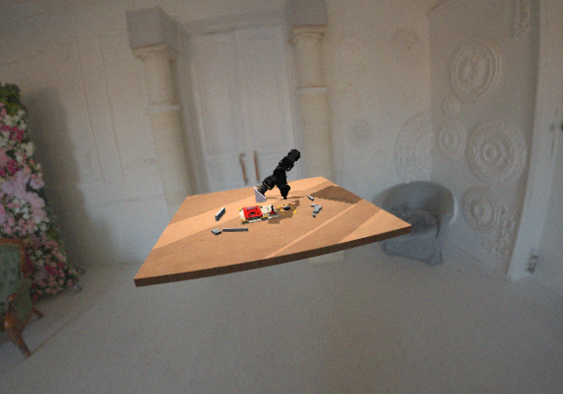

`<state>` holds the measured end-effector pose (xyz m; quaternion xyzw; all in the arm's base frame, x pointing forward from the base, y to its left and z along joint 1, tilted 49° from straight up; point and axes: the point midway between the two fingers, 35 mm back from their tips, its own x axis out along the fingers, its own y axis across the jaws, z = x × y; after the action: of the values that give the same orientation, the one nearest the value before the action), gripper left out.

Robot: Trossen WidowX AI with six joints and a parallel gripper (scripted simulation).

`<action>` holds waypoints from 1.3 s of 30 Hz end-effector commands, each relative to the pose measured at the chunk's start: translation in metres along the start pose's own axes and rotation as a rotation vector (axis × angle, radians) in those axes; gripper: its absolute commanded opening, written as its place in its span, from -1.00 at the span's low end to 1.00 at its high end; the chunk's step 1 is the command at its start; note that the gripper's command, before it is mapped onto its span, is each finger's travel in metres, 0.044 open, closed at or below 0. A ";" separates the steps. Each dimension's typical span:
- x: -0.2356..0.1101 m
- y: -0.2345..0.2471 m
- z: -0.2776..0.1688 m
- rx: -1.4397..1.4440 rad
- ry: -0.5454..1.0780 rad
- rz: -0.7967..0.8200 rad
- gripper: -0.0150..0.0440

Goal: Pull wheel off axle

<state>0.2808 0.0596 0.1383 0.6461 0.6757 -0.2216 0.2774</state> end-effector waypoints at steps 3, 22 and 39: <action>-0.037 -0.060 0.026 0.013 -0.001 -0.007 1.00; -0.041 -0.067 0.027 0.013 0.003 -0.009 1.00; -0.041 -0.067 0.027 0.013 0.003 -0.009 1.00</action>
<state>0.2183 0.0070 0.1413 0.6473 0.6762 -0.2249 0.2704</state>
